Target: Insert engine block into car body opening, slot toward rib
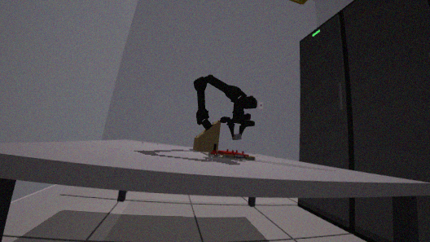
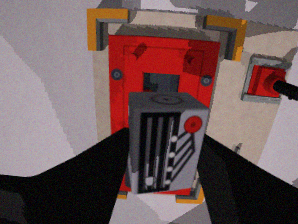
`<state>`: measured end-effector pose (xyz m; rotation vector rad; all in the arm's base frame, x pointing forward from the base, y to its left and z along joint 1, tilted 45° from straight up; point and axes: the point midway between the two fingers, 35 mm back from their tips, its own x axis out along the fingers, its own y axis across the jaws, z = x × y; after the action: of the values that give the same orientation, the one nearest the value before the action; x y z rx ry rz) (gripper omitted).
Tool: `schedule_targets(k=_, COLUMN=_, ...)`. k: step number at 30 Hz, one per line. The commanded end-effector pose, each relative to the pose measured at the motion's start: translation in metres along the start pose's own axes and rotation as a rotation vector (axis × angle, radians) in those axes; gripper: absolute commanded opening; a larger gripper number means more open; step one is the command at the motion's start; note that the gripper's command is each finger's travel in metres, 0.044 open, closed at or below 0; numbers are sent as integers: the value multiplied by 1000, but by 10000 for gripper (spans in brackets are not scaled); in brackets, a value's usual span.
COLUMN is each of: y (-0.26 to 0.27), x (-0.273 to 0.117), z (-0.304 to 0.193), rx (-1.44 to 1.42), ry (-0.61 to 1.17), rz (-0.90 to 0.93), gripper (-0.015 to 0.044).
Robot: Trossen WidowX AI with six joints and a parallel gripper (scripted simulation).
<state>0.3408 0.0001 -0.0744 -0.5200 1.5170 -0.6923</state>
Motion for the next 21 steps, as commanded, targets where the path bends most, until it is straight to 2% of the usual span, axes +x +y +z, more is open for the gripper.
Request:
schedule_targets(k=1, y=0, x=-13, z=1, rx=9, ry=-2, rz=3, gripper=0)
schedule_targets(k=12, y=-3, x=-44, z=-4, rx=12, ry=7, rz=-7, gripper=0)
schedule_targets(k=21, y=27, x=-11, z=13, rx=13, ry=6, rz=-6, gripper=0)
